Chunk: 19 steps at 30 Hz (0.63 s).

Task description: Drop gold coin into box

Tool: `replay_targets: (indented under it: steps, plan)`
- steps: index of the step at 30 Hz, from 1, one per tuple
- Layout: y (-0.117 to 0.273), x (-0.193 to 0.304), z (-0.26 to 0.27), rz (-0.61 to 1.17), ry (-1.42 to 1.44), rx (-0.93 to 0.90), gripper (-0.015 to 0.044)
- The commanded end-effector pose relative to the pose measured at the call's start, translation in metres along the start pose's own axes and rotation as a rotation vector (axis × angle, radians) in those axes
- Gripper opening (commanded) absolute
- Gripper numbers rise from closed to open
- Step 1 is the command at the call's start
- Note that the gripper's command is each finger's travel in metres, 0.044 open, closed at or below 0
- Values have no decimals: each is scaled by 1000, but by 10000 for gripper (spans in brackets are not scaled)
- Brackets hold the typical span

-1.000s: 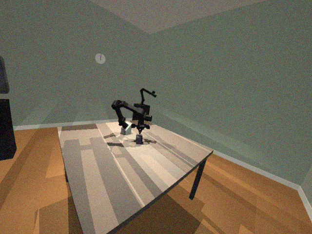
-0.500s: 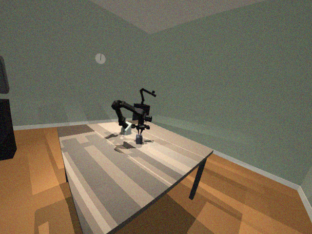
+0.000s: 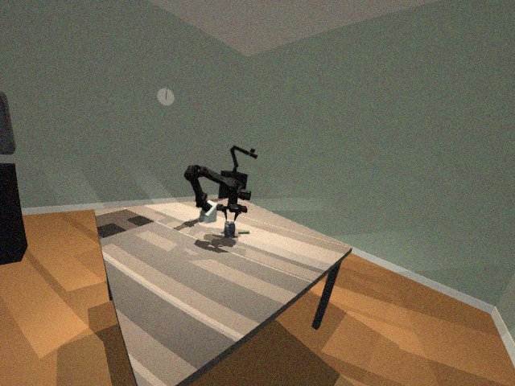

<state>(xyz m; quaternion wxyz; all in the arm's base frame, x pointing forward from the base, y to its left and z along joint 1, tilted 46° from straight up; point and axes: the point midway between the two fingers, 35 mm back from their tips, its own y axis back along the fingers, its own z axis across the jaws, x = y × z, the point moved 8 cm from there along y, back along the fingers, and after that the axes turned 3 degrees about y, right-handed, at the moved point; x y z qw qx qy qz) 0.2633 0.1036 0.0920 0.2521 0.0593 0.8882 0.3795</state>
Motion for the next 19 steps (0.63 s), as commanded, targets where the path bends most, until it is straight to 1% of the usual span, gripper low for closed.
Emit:
replay_targets:
  steps: [1, 3, 5, 6, 8, 19]
  plan:
    - [12, 0, 1, 1, -5, -6, 318]
    - [15, 0, 0, 1, -4, -6, 371]
    - [34, 0, 0, 0, -2, -4, 423]
    - [46, 1, -1, -1, -1, -2, 440]
    - [55, 2, -2, -3, 0, -1, 440]
    - [55, 2, -2, -3, 0, -1, 440]
